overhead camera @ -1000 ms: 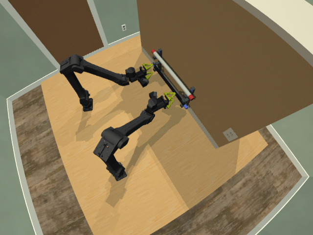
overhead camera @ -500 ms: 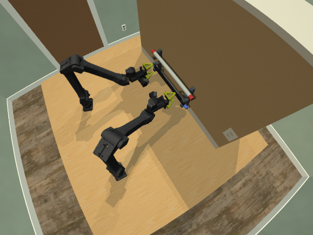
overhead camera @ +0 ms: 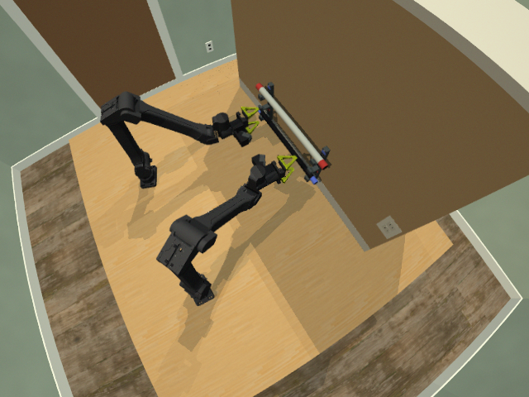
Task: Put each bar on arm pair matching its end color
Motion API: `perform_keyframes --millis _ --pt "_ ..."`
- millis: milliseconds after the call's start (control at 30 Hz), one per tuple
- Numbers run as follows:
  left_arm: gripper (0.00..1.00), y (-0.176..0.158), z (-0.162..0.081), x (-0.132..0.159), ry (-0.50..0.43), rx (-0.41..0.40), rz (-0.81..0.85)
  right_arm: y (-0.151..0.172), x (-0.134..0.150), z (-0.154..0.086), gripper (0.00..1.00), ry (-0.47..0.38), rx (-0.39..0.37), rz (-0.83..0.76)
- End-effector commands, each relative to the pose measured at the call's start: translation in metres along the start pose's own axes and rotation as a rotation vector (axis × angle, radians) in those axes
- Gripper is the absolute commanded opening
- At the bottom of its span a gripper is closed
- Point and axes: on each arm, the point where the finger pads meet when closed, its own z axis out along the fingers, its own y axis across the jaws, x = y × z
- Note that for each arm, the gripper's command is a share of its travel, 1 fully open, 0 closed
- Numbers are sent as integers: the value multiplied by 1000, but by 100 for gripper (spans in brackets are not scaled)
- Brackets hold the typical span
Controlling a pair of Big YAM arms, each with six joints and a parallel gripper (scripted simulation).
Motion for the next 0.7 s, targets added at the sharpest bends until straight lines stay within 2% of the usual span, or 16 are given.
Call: perform_keyframes --millis 0,667 --pt "100 53 13 6 12 -77 -26 -60 0 14 100 7 87 61" --pt "100 82 12 6 12 -77 -26 -90 1 14 100 7 85 61"
